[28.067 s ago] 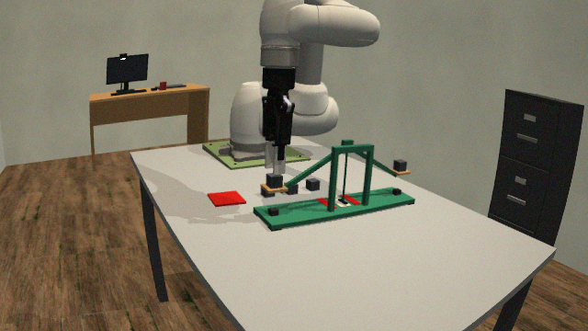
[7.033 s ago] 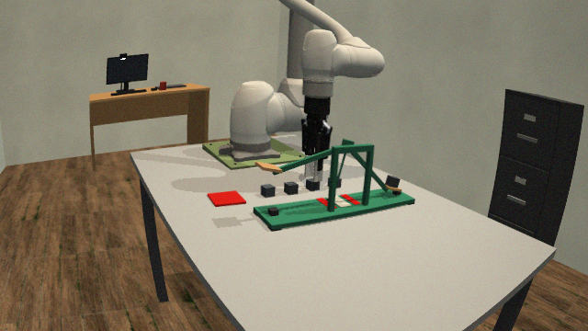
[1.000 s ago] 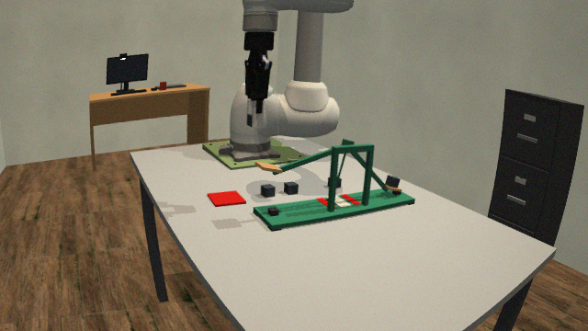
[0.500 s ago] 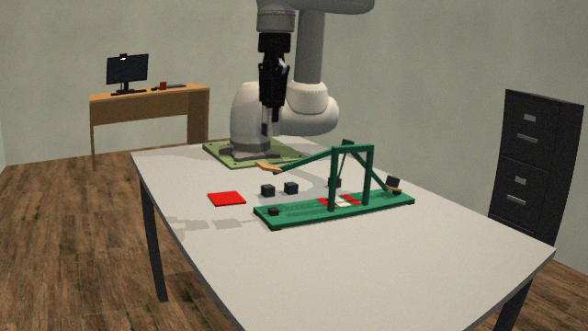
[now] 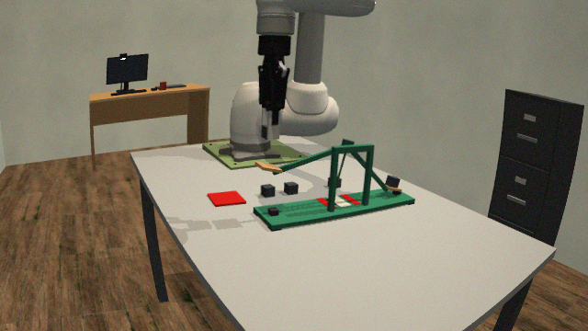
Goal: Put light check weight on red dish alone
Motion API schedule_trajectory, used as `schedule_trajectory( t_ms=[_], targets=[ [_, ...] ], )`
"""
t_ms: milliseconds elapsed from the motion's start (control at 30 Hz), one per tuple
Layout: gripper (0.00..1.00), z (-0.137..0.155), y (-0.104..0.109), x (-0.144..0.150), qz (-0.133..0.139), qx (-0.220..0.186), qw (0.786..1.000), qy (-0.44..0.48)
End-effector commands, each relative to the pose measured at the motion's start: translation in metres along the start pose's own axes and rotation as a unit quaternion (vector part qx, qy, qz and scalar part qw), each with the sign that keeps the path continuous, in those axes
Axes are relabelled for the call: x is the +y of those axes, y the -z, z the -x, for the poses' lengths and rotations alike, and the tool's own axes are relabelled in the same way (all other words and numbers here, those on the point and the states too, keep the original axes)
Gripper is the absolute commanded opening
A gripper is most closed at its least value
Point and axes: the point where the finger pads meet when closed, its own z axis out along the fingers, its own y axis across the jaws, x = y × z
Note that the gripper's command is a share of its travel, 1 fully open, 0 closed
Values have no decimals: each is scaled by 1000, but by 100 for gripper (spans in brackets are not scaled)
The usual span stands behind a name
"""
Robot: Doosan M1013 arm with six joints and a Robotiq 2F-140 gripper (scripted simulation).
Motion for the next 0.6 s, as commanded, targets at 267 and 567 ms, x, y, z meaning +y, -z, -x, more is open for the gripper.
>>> schedule_trajectory(
  t_ms=[267, 567],
  targets=[
    [24, 0, -29, 0, 0, 0, 1000, 0],
    [24, 0, -52, -1, 0, 0, 1000, 0]
  ],
)
